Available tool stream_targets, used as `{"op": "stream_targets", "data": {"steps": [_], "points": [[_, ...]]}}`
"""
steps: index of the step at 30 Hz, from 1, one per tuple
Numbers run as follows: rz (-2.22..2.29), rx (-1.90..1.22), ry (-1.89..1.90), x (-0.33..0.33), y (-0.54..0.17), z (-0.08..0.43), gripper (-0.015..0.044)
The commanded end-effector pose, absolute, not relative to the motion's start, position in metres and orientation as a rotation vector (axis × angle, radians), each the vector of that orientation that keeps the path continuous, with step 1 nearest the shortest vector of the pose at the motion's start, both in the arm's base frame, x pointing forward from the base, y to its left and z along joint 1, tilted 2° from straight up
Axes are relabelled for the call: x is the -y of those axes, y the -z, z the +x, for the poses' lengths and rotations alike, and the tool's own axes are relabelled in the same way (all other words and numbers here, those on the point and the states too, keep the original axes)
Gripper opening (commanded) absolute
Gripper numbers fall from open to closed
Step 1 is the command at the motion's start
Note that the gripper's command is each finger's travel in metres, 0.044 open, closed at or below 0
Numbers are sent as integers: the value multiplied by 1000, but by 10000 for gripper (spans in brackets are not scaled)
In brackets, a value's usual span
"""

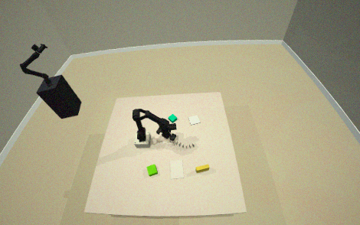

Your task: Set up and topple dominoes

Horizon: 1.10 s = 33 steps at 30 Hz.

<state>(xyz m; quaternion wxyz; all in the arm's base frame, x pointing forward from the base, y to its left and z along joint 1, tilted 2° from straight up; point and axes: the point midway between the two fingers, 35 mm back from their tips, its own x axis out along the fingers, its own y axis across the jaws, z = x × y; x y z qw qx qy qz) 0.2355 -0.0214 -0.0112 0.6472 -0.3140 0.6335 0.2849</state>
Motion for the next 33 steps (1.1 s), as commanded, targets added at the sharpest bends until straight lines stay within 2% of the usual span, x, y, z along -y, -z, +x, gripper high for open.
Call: {"op": "stream_targets", "data": {"steps": [1,26,33], "points": [[-717,-1432,-646,22,19,236,0],[-719,-1430,-644,46,16,268,0],[-699,-1494,-682,50,-2,262,0]]}}
